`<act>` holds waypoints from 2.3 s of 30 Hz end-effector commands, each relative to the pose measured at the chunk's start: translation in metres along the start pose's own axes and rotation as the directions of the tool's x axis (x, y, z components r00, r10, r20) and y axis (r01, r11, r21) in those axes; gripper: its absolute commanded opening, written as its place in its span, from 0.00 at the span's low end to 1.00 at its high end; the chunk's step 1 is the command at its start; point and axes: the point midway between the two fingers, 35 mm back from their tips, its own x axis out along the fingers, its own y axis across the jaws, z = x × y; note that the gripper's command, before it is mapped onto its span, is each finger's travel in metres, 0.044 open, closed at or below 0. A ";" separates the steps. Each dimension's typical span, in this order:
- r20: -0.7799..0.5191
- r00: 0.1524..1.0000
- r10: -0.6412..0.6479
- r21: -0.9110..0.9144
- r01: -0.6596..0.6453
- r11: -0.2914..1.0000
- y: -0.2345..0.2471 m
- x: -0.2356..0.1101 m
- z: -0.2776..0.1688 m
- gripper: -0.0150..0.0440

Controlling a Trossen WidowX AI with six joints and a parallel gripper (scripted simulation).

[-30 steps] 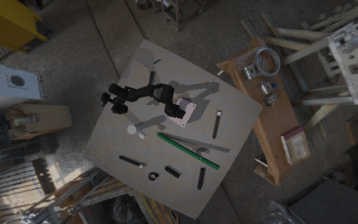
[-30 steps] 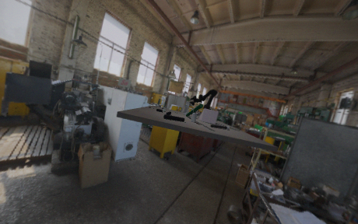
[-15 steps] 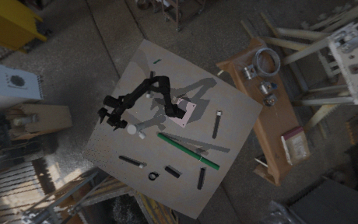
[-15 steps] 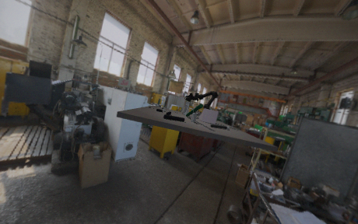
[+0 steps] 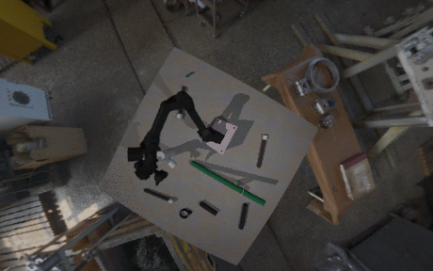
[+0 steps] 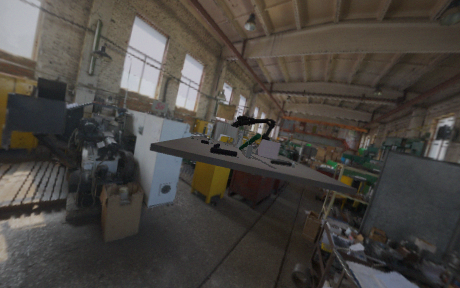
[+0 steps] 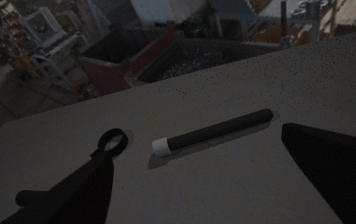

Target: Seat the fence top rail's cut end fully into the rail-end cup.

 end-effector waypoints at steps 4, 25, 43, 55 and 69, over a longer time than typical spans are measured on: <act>-0.292 0.941 0.168 0.219 -0.105 0.970 0.094 0.022 -0.032 1.00; -0.600 0.743 -0.297 -0.153 0.258 0.954 0.239 -0.067 -0.089 1.00; -0.594 0.730 -0.337 -0.657 -0.198 0.728 0.157 -0.058 -0.077 1.00; -0.584 0.693 -0.422 -0.810 -0.531 0.250 0.083 -0.072 -0.077 1.00; -0.584 0.693 -0.422 -0.810 -0.533 0.245 0.083 -0.072 -0.077 1.00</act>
